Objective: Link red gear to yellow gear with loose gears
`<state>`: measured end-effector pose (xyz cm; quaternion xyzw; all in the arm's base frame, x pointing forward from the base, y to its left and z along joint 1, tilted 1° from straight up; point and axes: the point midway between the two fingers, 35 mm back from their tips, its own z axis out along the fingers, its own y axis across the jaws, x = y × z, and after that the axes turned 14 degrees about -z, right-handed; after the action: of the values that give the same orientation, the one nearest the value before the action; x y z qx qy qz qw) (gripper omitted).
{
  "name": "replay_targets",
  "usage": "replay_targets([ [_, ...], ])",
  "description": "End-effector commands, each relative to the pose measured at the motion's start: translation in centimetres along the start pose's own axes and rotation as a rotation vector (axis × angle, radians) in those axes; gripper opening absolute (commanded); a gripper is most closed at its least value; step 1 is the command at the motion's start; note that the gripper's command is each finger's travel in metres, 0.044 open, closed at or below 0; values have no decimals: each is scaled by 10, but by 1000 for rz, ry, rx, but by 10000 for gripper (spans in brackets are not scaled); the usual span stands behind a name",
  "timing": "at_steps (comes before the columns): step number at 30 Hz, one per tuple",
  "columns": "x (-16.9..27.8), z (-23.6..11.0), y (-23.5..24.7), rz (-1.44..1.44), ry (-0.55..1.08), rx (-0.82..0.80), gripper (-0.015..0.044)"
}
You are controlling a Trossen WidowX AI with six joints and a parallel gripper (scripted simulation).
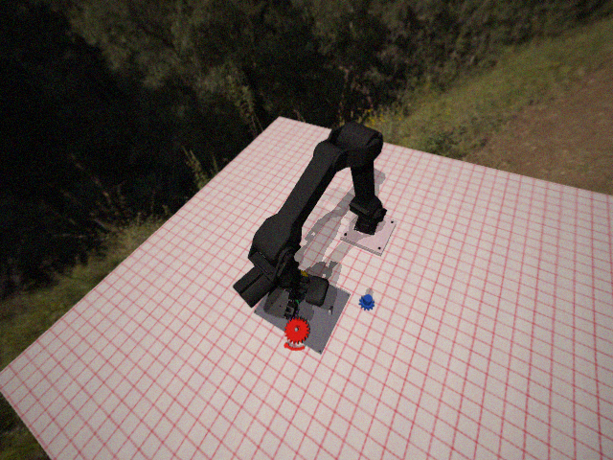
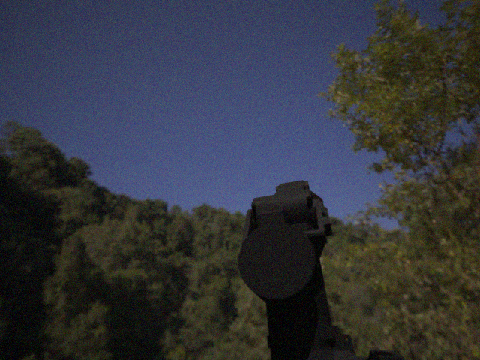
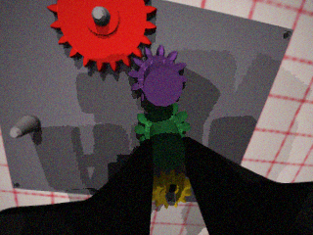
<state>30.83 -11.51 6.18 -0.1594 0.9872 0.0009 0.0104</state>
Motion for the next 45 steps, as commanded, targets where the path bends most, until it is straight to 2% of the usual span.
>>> replay_targets([
  [1,0,1,0,-76,2,3,0],
  [15,1,4,0,-392,3,2,0],
  [22,0,5,0,-297,3,2,0],
  [37,1,6,-1,102,2,3,0],
  [42,1,5,0,47,2,3,131],
  [45,1,4,0,-16,2,3,140],
])
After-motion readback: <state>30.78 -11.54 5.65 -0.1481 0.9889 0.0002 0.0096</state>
